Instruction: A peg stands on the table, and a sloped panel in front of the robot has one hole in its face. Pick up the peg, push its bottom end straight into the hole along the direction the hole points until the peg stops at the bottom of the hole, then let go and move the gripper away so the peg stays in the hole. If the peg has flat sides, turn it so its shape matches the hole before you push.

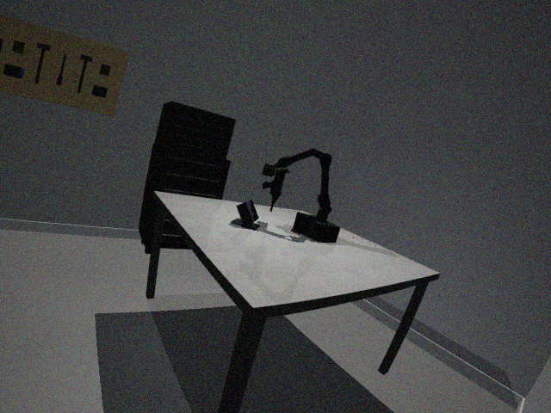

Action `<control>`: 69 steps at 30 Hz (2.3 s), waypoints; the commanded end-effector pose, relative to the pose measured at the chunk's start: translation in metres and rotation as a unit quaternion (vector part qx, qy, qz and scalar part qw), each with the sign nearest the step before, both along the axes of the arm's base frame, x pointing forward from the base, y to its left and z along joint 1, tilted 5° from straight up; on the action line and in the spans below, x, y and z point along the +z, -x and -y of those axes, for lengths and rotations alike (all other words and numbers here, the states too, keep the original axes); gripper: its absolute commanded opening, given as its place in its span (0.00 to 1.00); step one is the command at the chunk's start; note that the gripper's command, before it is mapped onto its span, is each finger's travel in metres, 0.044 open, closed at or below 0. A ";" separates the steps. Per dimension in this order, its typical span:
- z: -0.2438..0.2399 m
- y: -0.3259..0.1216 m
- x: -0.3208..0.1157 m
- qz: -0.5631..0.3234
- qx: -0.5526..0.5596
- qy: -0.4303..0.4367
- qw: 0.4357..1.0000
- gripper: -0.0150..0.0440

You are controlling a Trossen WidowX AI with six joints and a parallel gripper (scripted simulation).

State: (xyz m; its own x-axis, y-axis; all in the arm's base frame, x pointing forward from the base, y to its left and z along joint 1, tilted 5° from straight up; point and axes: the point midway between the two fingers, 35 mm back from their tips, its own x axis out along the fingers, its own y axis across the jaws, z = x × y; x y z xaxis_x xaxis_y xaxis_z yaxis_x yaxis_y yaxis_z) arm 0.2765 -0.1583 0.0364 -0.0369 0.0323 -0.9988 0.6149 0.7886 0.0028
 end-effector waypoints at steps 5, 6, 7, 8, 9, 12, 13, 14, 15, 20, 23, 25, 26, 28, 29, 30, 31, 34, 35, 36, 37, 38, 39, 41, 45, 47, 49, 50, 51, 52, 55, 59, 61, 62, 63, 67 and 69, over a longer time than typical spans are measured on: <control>-0.001 -0.002 0.007 0.000 -0.002 0.010 1.000 0.25; -0.002 -0.002 0.007 0.000 -0.001 0.013 1.000 0.25; -0.003 -0.003 0.006 0.001 -0.001 0.015 1.000 0.25; -0.003 -0.004 0.006 0.001 -0.001 0.018 1.000 0.25; -0.004 -0.005 0.006 0.001 0.000 0.021 1.000 0.25; -0.006 -0.007 0.005 0.003 0.000 0.030 1.000 0.25; -0.007 -0.008 0.005 0.003 0.001 0.033 0.999 0.25; -0.007 -0.008 0.005 0.004 0.001 0.036 0.999 0.25; -0.008 -0.009 0.004 0.005 0.001 0.039 0.999 0.25; -0.011 -0.013 0.003 0.008 0.002 0.053 0.999 0.25; -0.013 -0.015 0.003 0.010 0.003 0.062 0.998 0.25; -0.015 -0.016 0.003 0.012 0.003 0.067 0.998 0.25; -0.015 -0.017 0.002 0.013 0.003 0.070 0.997 0.25; -0.017 -0.018 0.002 0.015 0.003 0.076 0.997 0.25; -0.017 -0.019 0.002 0.016 0.004 0.078 0.997 0.25; -0.018 -0.020 0.002 0.017 0.004 0.081 0.997 0.25; -0.019 -0.021 0.002 0.018 0.004 0.084 0.996 0.25; -0.021 -0.023 0.001 0.021 0.004 0.092 0.996 0.25; -0.022 -0.024 0.001 0.022 0.004 0.095 0.995 0.25; -0.023 -0.024 0.001 0.023 0.004 0.098 0.995 0.25; -0.023 -0.025 0.001 0.024 0.004 0.100 0.995 0.25; -0.024 -0.026 0.001 0.026 0.004 0.103 0.994 0.25; -0.025 -0.026 0.001 0.027 0.004 0.106 0.994 0.25; -0.026 -0.028 0.001 0.029 0.004 0.111 0.993 0.25; -0.030 -0.031 0.001 0.035 0.004 0.122 0.992 0.25; -0.031 -0.032 0.000 0.037 0.004 0.127 0.991 0.25; -0.033 -0.033 0.000 0.040 0.004 0.132 0.990 0.25; -0.034 -0.034 0.000 0.042 0.004 0.135 0.990 0.25; -0.035 -0.035 0.000 0.043 0.004 0.137 0.990 0.25; -0.035 -0.035 0.000 0.045 0.004 0.140 0.989 0.25; -0.038 -0.037 0.000 0.050 0.004 0.147 0.988 0.25; -0.041 -0.040 0.000 0.056 0.003 0.157 0.986 0.25; -0.043 -0.041 0.000 0.060 0.003 0.162 0.985 0.25; -0.044 -0.042 0.000 0.061 0.003 0.164 0.984 0.25; -0.045 -0.043 0.001 0.063 0.002 0.167 0.984 0.25; -0.048 -0.045 0.001 0.071 0.002 0.176 0.982 0.25; -0.050 -0.047 0.001 0.074 0.001 0.181 0.981 0.25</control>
